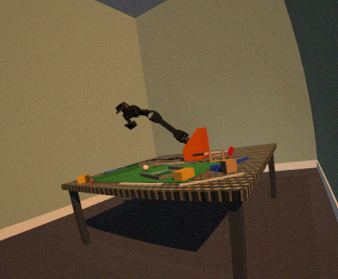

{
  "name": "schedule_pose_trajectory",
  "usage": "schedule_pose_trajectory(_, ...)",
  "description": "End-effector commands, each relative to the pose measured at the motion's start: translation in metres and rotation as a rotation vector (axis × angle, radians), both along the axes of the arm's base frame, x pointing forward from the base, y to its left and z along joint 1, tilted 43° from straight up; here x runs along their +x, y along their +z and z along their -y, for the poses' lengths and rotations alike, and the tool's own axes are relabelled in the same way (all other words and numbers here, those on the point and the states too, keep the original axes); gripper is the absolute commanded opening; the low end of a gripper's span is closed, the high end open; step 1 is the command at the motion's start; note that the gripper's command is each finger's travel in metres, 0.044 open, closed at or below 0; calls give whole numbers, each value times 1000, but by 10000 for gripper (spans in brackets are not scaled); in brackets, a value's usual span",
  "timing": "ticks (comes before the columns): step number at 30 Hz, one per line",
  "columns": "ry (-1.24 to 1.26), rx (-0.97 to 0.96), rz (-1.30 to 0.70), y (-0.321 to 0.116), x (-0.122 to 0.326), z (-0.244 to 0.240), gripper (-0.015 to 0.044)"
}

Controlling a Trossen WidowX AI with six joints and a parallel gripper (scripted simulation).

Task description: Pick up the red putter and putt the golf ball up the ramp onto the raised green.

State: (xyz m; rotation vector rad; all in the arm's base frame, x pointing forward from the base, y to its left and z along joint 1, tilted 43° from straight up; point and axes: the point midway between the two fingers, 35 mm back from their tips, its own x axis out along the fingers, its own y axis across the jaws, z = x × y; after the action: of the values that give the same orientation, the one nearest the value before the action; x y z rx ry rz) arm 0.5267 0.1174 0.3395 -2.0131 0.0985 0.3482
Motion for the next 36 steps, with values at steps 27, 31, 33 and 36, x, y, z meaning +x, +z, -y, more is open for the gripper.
schedule_pose_trajectory(27,-370,-231,-1083,-411,-239,-61,440)
schedule_pose_trajectory(31,-467,-345,-1148,-433,-289,-39,440)
schedule_pose_trajectory(33,-489,-372,-1158,-437,-304,-32,440)
schedule_pose_trajectory(36,-492,-376,-1159,-437,-306,-32,440)
